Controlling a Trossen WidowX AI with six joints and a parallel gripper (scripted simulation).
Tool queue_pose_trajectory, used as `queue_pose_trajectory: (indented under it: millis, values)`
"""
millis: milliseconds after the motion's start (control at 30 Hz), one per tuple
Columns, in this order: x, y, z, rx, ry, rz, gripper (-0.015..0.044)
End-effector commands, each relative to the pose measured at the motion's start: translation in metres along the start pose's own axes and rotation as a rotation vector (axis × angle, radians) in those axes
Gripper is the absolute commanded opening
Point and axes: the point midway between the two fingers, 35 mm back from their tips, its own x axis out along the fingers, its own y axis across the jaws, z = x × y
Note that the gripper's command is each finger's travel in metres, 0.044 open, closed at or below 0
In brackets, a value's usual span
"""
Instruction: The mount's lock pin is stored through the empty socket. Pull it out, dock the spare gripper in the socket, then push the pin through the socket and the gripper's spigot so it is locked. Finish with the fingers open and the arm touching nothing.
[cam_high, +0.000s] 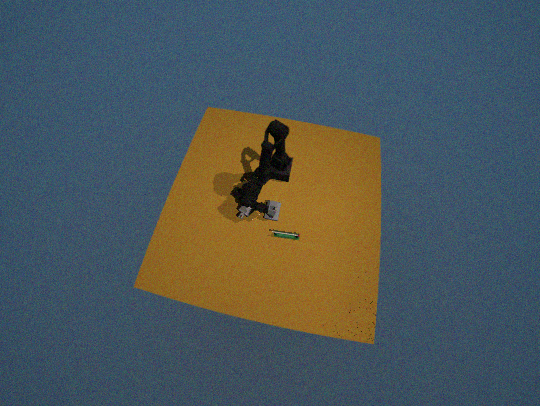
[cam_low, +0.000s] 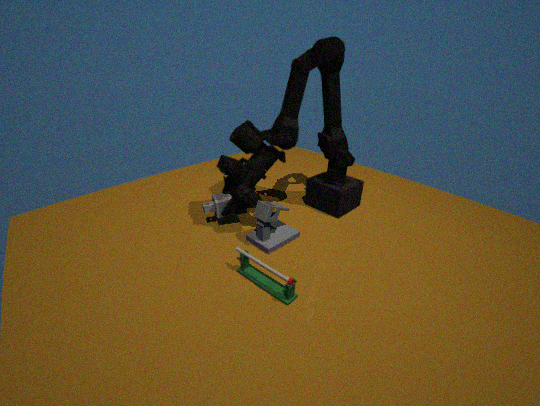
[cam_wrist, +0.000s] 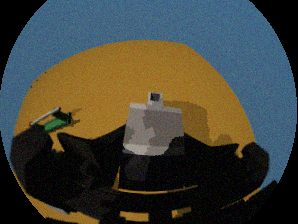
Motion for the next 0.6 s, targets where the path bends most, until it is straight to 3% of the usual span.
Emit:
queue_pose_trajectory:
  millis: [0,567]
  values:
    - [-0.006,-0.001,0.014,0.001,-0.020,-0.002,0.0000]
    - [-0.039,0.000,0.042,0.001,-0.020,-0.002,0.0000]
